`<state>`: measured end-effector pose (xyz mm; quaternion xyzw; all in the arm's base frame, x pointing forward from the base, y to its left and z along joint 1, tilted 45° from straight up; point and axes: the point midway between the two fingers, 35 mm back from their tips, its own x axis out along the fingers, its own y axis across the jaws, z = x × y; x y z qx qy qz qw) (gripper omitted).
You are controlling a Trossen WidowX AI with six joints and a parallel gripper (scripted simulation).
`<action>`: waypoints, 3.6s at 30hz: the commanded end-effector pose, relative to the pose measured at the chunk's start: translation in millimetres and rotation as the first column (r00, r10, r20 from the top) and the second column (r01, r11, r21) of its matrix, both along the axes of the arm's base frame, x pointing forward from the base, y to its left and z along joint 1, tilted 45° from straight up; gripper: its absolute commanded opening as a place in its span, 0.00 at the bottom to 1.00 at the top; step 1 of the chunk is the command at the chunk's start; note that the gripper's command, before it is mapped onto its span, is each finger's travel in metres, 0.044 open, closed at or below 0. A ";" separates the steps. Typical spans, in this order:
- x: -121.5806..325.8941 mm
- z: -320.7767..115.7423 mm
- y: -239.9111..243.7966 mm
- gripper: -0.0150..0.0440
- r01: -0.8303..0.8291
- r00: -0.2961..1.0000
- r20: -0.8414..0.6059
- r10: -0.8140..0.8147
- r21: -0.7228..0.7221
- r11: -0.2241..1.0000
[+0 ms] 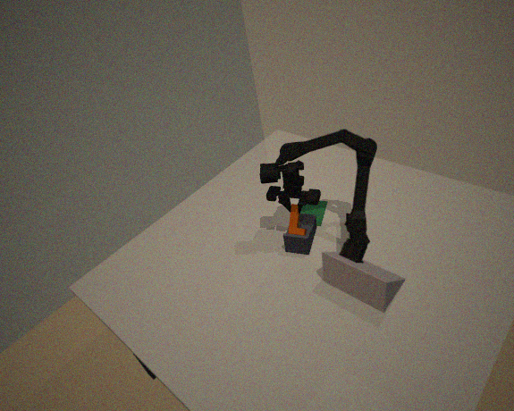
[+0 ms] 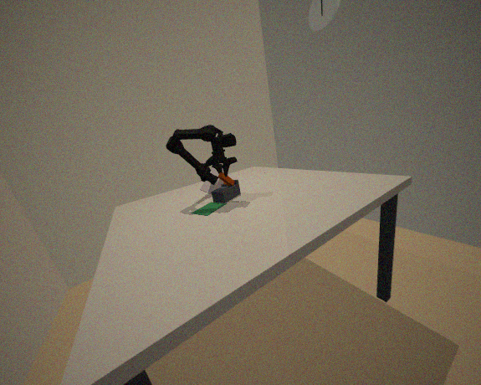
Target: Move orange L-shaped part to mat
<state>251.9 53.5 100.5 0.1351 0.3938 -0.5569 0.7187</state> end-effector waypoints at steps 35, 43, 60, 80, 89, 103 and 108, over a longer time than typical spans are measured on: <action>24.0 65.0 -32.5 0.25 0.004 1.000 -0.002 -0.004 -0.002 1.000; 37.2 91.0 -57.8 0.25 0.002 1.000 0.000 -0.002 -0.003 1.000; 51.6 127.7 -93.9 0.25 -0.011 1.000 0.015 0.011 -0.002 1.000; 54.4 107.9 -113.4 0.25 0.002 1.000 0.004 -0.002 -0.006 1.000; 55.4 97.9 -123.5 0.25 0.003 1.000 0.003 -0.003 -0.006 1.000; 57.0 82.1 -139.3 0.25 0.004 1.000 0.003 -0.004 -0.008 1.000; 57.5 76.5 -145.0 0.25 0.004 1.000 0.003 -0.004 -0.008 1.000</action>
